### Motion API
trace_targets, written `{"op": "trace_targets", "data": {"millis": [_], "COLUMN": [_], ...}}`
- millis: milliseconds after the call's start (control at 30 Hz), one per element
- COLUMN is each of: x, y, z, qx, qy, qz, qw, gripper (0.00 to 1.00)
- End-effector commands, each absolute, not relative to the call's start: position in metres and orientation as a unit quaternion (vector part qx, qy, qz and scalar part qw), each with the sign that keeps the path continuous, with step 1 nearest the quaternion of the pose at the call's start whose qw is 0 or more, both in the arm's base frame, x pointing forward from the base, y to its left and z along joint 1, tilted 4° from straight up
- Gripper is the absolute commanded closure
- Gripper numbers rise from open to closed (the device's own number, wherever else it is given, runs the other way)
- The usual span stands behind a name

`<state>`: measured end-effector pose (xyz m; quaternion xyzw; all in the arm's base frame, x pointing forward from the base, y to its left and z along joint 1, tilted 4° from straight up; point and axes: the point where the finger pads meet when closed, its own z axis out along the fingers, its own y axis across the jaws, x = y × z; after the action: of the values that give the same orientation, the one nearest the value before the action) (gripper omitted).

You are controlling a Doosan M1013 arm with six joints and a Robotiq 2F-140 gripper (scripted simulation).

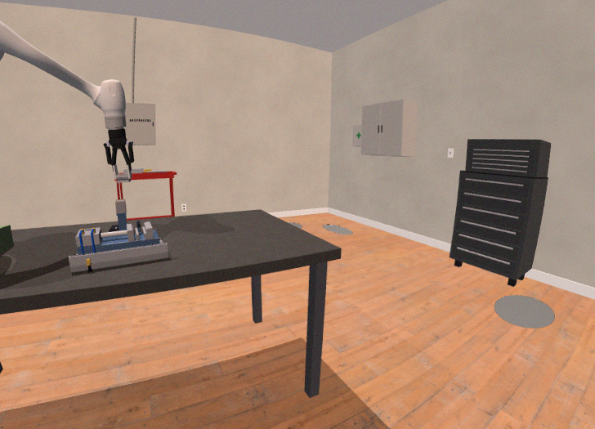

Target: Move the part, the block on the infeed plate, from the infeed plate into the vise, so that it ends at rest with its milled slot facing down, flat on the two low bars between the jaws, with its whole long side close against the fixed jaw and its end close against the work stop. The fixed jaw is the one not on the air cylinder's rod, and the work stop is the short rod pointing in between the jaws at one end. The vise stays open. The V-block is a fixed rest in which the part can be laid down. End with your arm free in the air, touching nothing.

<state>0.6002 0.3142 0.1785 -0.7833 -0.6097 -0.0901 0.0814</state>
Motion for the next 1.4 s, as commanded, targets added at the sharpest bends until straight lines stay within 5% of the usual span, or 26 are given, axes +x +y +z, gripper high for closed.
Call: {"op": "trace_targets", "data": {"millis": [0,1367], "x": [0.613,0.782], "y": [0.325,0.367], "z": [0.186,0.287], "qx": [-0.802,-0.904], "qy": [-0.579,0.021], "qz": [-0.114,-0.303], "qw": [0.092,0.301], "gripper": [1.0,1.0]}}
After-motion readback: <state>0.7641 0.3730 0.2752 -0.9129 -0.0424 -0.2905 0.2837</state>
